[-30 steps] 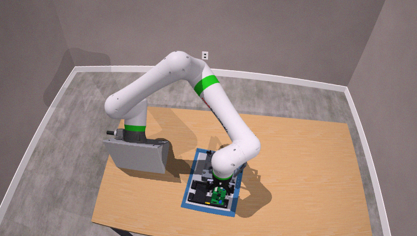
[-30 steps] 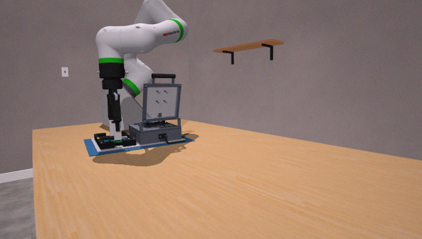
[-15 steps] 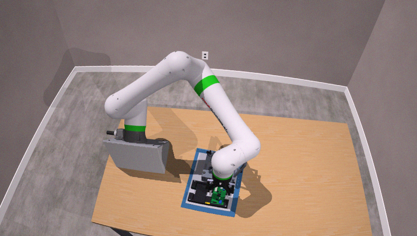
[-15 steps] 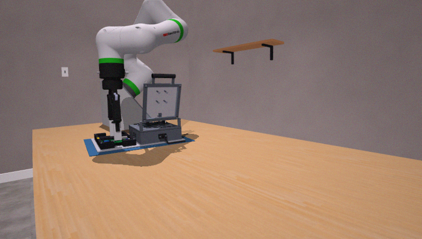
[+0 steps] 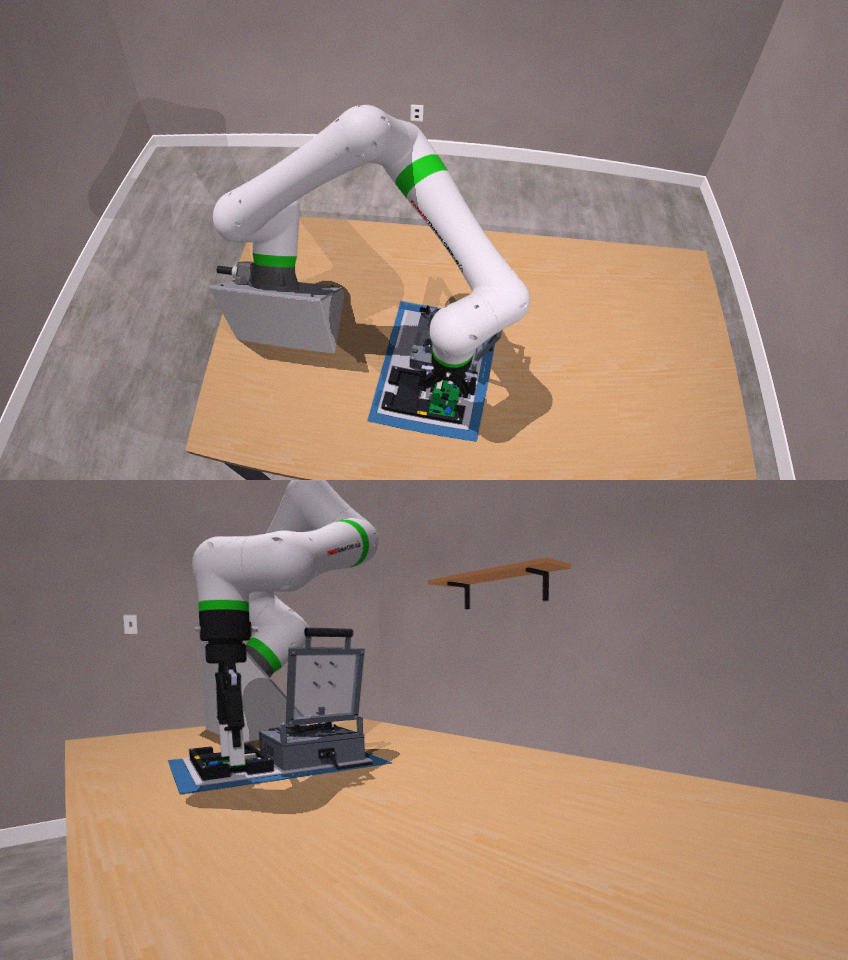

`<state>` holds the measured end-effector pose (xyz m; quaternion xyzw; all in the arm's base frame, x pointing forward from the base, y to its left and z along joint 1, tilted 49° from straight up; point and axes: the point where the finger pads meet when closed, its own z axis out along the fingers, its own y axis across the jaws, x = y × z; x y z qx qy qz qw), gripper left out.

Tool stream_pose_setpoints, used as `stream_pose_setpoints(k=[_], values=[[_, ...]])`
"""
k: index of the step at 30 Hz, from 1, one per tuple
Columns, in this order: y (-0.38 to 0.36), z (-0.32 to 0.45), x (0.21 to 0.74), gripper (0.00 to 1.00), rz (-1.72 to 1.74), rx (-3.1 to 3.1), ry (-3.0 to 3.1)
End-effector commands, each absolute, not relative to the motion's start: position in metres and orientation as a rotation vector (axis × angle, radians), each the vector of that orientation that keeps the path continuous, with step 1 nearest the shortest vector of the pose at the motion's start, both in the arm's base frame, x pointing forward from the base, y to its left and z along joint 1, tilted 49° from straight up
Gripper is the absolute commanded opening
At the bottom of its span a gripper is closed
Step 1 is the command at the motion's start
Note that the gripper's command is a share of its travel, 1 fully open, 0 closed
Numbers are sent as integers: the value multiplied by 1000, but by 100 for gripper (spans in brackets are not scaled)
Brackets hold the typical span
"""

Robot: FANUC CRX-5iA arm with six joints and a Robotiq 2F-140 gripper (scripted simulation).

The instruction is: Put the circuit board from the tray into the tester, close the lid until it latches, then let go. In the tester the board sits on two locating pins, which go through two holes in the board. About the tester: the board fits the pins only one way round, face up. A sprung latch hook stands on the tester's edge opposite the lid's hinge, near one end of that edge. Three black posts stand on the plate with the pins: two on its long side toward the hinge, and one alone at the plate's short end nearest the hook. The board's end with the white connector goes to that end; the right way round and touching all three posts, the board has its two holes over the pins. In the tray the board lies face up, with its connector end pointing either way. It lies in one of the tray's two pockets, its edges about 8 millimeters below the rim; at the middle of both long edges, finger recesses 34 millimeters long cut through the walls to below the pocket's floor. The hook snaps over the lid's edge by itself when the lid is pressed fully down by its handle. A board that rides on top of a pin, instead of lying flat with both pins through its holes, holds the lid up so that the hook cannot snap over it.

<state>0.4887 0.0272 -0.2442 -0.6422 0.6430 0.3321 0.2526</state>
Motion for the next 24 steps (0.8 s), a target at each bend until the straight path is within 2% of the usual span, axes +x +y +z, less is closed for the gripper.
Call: stream_pose_setpoints(k=[1, 24], values=[[29, -246, 489, 58, 902, -1746, 1749], [33, -250, 488, 58, 902, -1746, 1749]])
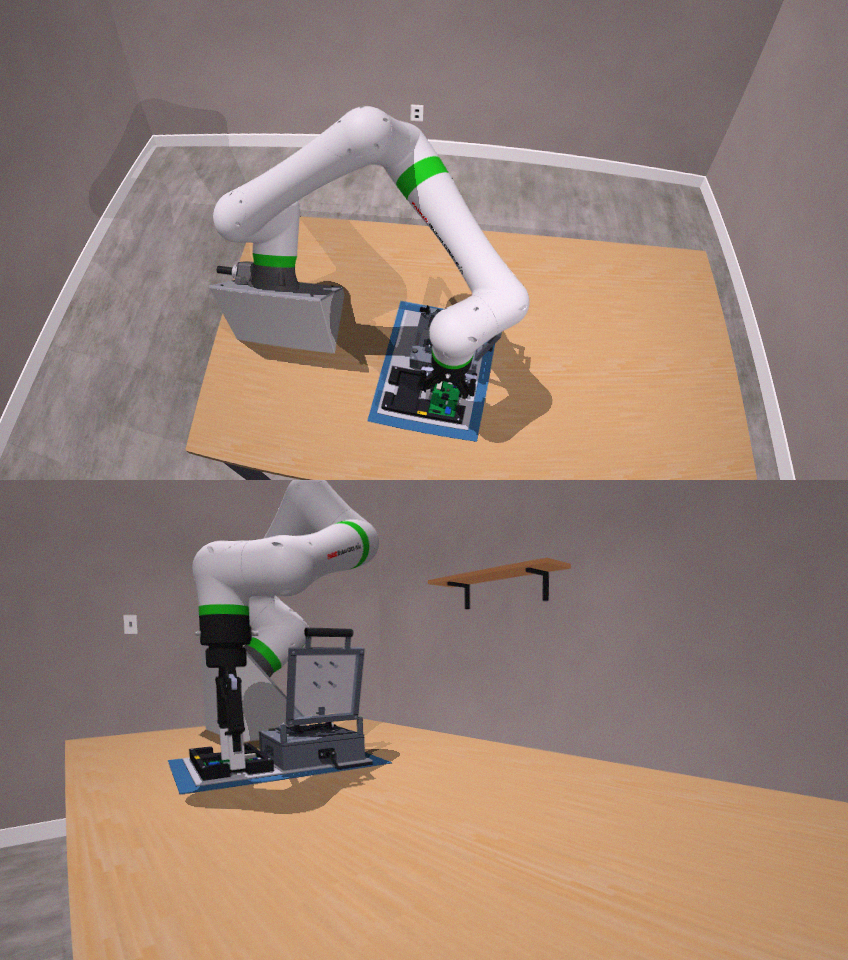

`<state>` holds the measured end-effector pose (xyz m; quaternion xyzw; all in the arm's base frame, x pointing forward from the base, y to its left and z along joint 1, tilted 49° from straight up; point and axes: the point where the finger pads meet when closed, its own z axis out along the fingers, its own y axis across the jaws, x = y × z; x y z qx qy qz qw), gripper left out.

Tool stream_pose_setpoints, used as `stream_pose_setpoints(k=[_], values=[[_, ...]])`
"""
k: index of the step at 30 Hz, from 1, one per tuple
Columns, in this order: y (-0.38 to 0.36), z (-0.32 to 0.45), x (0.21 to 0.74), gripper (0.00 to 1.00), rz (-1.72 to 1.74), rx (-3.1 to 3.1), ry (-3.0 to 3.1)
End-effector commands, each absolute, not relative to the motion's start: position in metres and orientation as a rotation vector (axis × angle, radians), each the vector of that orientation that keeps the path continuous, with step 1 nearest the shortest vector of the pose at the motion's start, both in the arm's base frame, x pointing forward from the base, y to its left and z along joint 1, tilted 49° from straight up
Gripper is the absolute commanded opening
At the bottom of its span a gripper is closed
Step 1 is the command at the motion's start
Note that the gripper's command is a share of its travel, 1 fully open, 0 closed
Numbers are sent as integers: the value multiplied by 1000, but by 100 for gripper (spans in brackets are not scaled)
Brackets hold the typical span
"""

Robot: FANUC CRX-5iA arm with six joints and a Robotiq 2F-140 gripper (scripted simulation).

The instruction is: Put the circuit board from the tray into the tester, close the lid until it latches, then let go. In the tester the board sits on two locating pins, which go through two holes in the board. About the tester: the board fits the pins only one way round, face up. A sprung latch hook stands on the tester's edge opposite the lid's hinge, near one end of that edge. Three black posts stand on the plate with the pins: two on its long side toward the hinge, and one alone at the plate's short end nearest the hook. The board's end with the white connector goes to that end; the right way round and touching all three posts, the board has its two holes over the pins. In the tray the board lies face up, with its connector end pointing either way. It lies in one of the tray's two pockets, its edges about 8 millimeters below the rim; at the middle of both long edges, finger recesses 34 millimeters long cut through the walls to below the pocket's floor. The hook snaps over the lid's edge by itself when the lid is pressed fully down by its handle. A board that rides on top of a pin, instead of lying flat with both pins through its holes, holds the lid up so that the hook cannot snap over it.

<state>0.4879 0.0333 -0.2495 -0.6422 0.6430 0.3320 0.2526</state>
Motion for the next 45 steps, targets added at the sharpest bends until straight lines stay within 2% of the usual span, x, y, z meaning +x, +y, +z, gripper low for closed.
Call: stream_pose_setpoints(k=[1, 35, 36, 45], values=[[33, -250, 488, 58, 902, -1746, 1749], [33, -250, 488, 58, 902, -1746, 1749], [33, -250, 488, 54, 902, -1746, 1749], [33, -250, 488, 54, 902, -1746, 1749]])
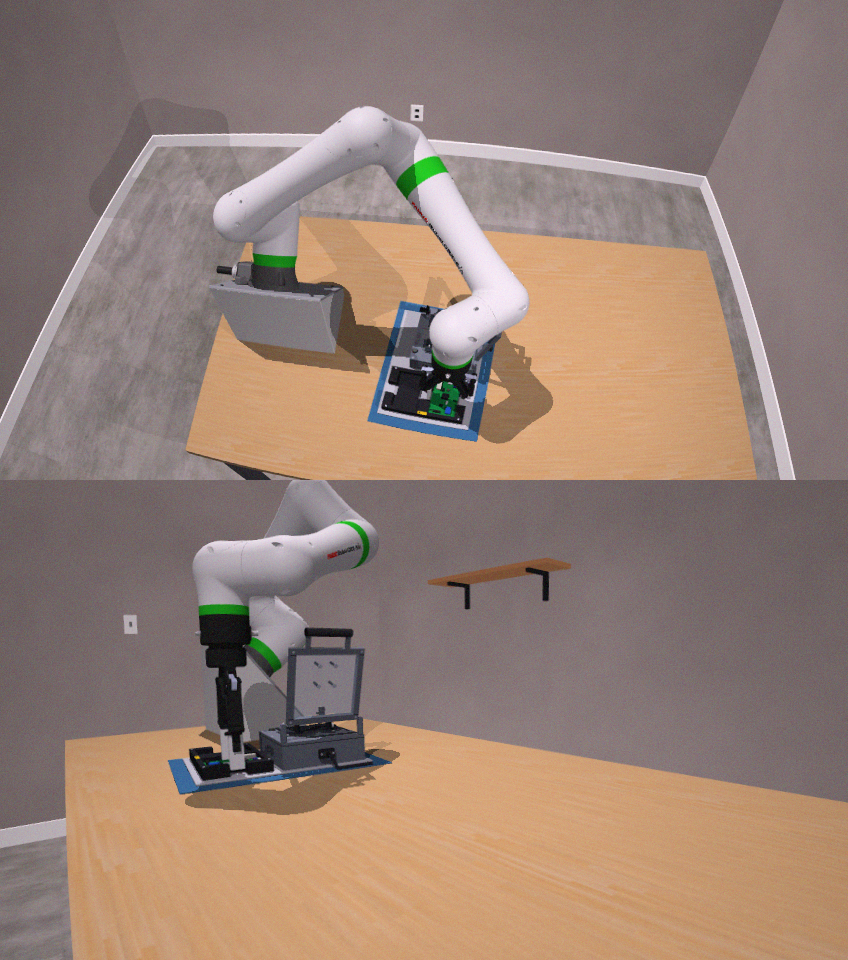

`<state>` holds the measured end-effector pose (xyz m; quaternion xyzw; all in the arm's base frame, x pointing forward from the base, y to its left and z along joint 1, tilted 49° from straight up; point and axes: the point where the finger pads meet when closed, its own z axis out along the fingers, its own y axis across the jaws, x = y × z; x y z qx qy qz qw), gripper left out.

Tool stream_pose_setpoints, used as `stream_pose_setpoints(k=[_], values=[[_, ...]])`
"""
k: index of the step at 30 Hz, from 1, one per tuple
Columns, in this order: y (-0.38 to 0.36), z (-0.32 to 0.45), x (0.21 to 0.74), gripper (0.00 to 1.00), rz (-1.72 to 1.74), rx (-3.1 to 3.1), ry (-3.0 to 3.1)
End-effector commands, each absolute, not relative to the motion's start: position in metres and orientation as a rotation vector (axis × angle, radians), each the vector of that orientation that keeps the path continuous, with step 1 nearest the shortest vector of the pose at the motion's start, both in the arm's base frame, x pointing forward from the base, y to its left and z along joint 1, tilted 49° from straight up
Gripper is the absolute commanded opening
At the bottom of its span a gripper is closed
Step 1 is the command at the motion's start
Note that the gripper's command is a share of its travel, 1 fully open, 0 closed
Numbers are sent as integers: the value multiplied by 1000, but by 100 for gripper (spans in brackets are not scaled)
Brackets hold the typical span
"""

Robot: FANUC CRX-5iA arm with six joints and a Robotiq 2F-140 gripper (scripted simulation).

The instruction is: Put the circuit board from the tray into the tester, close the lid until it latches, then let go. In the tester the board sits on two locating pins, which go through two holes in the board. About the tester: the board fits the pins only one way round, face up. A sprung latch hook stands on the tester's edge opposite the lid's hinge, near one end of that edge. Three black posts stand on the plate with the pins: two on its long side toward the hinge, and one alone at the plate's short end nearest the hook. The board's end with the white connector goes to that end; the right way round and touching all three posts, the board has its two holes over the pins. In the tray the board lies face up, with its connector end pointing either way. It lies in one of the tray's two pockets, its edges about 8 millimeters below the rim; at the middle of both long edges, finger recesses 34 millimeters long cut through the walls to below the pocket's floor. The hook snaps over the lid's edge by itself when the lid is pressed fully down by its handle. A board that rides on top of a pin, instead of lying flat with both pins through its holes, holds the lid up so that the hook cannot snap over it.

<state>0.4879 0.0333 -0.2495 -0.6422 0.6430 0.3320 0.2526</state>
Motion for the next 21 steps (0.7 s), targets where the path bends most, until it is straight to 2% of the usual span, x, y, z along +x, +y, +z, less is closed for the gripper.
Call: stream_pose_setpoints(k=[1, 3, 21], values=[[33, -250, 488, 54, 902, -1746, 1749], [33, -250, 488, 51, 902, -1746, 1749], [33, -250, 488, 49, 902, -1746, 1749]])
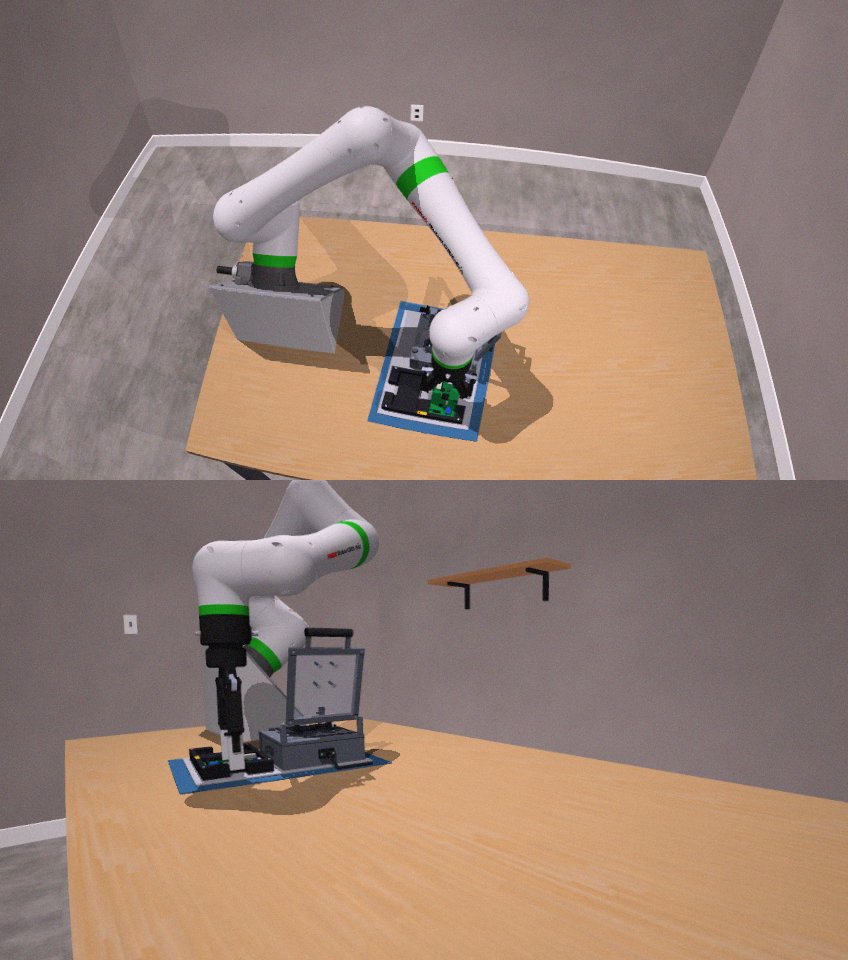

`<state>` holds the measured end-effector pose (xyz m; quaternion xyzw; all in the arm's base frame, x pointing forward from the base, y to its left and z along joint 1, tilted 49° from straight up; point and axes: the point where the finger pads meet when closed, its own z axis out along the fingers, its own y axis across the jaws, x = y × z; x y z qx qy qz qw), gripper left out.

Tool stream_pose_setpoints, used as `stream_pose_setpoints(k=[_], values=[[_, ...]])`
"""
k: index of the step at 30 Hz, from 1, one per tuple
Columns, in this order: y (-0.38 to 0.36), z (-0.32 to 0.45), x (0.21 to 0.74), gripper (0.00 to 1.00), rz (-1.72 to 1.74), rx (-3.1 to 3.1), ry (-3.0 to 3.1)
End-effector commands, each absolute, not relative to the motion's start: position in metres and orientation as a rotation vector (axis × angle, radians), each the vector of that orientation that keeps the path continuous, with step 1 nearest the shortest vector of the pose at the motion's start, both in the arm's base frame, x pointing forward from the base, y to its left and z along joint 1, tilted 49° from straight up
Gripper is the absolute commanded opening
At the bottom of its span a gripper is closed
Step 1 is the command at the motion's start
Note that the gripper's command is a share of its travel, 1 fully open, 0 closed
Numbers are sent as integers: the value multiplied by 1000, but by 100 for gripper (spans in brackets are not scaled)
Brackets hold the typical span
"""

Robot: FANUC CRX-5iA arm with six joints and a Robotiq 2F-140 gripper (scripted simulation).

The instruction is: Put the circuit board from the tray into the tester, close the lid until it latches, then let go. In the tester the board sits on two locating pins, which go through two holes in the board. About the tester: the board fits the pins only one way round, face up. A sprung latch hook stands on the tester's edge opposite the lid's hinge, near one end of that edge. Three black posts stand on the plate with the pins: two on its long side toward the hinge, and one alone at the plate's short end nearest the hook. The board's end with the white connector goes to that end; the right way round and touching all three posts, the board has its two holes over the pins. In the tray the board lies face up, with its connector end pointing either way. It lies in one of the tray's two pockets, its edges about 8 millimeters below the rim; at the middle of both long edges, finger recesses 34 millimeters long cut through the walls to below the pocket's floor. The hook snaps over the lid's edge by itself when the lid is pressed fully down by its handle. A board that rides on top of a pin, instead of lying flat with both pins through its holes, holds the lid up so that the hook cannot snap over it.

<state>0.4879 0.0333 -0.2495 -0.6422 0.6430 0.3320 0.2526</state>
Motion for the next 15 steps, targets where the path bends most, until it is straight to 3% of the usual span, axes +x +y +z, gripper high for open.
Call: stream_pose_setpoints(k=[1, 15], values=[[33, -250, 488, 49, 902, -1746, 1749], [33, -250, 488, 47, 902, -1746, 1749]])
